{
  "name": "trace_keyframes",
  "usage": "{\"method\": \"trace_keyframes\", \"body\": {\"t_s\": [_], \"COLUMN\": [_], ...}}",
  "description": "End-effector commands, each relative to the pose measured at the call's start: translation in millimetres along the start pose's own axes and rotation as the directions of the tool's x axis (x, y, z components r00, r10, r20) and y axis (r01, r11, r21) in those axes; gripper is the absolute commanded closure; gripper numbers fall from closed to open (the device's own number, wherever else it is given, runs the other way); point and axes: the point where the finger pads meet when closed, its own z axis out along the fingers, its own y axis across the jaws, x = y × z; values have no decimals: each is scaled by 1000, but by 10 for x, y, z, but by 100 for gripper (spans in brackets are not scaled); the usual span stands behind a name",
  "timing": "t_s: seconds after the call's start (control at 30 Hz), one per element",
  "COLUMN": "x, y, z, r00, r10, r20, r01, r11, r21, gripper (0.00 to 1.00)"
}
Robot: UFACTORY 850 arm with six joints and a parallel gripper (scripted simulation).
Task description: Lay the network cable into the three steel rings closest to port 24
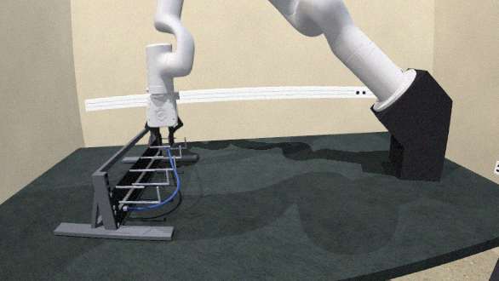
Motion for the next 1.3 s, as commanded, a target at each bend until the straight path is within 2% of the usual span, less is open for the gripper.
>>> {"method": "trace_keyframes", "body": {"t_s": [0.0,0.6,1.0,1.03,1.27], "x": [1,1,1,1,1], "y": [13,10,10,10,10], "z": [-116,-578,-649,-649,-649], "r00": [1000,1000,1000,1000,1000], "r10": [0,0,0,0,0], "r20": [-1,-1,-1,-1,-1], "r01": [0,0,0,0,0], "r11": [1000,1000,1000,1000,1000], "r21": [-4,-4,-4,-4,-4], "gripper": [65,65,65,100,100]}}
